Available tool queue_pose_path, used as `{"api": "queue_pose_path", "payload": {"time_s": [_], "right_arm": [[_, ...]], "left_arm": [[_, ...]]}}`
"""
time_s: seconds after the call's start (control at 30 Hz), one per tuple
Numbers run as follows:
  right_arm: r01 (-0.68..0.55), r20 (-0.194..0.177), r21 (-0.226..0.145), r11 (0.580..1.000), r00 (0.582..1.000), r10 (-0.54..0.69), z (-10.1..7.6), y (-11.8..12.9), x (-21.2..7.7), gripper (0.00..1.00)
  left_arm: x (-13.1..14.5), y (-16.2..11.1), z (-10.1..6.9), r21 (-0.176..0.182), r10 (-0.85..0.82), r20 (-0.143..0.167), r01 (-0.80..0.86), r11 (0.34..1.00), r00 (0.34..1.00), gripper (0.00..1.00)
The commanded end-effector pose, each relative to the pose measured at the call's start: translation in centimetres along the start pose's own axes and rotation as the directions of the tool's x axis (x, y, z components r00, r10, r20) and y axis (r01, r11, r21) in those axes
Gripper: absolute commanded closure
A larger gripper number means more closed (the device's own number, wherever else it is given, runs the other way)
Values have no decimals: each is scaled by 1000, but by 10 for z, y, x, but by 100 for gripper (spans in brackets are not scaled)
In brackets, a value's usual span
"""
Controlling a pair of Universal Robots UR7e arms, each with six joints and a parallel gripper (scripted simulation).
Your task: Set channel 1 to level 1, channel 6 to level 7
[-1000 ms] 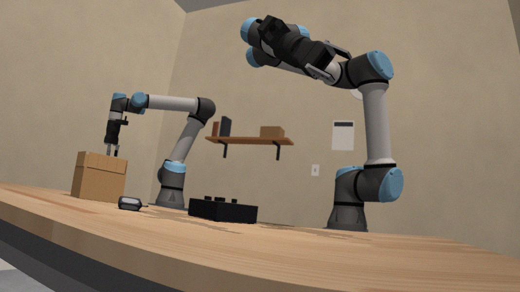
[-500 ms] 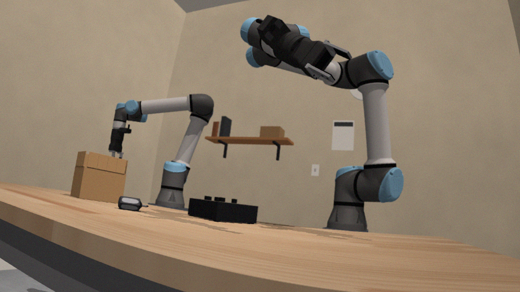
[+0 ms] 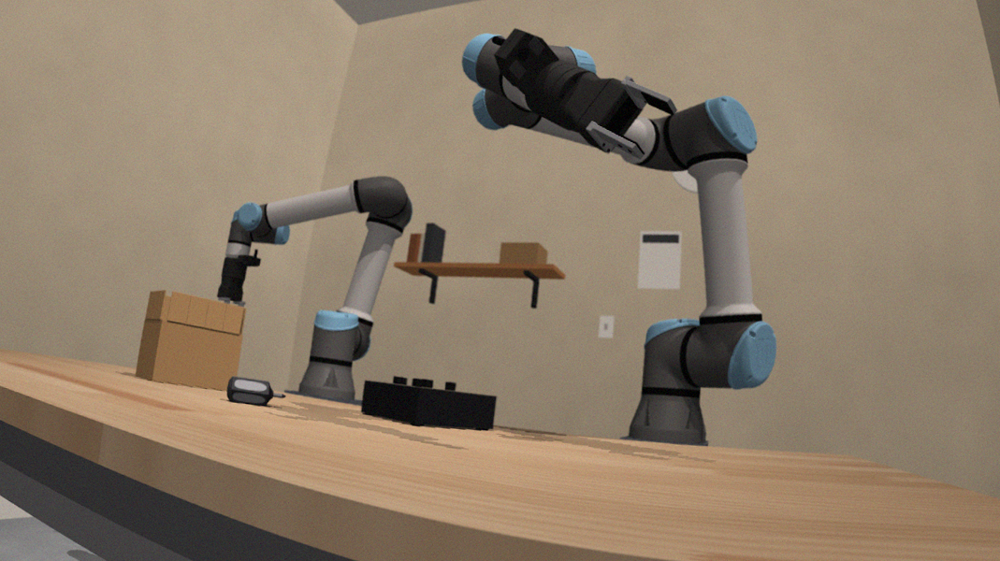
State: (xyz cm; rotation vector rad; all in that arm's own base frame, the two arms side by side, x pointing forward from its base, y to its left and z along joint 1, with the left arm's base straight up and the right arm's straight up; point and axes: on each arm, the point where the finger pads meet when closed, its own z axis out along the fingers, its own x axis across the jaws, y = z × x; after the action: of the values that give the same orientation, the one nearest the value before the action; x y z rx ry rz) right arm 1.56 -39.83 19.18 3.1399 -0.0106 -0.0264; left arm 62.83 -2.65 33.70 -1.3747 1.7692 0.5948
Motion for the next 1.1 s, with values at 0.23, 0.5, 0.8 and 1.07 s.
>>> {"api": "queue_pose_path", "payload": {"time_s": [0.23,0.5,0.8,1.07], "right_arm": [[-4,-15,1,1000,1000,4,5,5,-18,0],[-4,-17,2,1000,1000,4,5,6,-20,0],[-4,-17,2,1000,1000,4,5,6,-20,0],[-4,-17,2,1000,1000,4,5,6,-20,0]], "left_arm": [[-1,0,-1,2,-2,0,2,1000,1000,0],[-1,0,-1,2,-2,0,2,1000,1000,0],[11,2,-7,5,-17,-27,17,1000,999,0],[87,23,-53,2,-99,-212,102,995,972,0]]}}
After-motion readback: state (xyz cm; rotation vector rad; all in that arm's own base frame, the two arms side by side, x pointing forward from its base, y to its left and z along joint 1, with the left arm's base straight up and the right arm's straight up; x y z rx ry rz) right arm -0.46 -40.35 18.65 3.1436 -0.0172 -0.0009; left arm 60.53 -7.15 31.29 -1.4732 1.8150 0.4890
